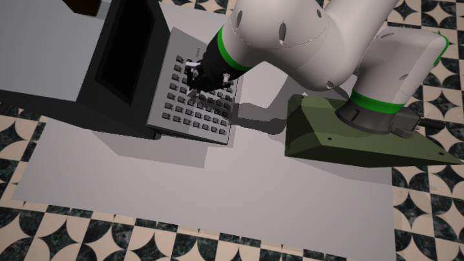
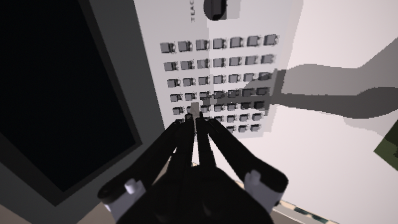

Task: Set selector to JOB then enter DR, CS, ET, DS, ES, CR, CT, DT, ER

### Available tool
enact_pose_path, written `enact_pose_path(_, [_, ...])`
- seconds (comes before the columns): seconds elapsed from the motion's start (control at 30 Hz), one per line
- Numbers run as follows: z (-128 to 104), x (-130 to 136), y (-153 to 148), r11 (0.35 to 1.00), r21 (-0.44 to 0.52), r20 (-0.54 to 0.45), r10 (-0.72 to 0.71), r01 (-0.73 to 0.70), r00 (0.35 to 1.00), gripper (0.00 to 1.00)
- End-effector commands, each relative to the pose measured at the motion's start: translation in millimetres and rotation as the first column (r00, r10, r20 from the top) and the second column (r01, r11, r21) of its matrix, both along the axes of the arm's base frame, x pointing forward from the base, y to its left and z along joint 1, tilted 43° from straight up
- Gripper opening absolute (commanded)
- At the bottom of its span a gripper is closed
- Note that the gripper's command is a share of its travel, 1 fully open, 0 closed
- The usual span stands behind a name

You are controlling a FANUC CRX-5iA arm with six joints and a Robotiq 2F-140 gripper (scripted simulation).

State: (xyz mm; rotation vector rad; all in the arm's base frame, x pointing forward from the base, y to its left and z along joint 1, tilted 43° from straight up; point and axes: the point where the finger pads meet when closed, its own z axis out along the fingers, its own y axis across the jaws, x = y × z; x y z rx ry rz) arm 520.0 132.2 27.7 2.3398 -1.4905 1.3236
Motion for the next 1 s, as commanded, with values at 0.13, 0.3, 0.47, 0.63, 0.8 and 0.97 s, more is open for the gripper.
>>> enact_pose_path(0.13, [16.3, 14.1, -3.2, 1.0, 0.001, 0.001, -0.002, 0.002, 1.0, 0.0])
enact_pose_path(0.3, [15.9, 14.7, -3.6, 1.0, 0.001, 0.001, -0.002, 0.002, 1.0, 0.0])
enact_pose_path(0.47, [13.5, 17.1, -5.4, 1.0, 0.001, 0.001, -0.002, 0.002, 1.0, 0.0])
enact_pose_path(0.63, [9.5, 21.1, -8.4, 1.0, 0.001, 0.001, -0.002, 0.002, 1.0, 0.0])
enact_pose_path(0.8, [4.7, 25.8, -11.9, 1.0, 0.001, 0.001, -0.002, 0.002, 1.0, 0.0])
enact_pose_path(0.97, [2.6, 27.8, -13.5, 1.0, 0.001, 0.001, -0.002, 0.002, 1.0, 0.0])
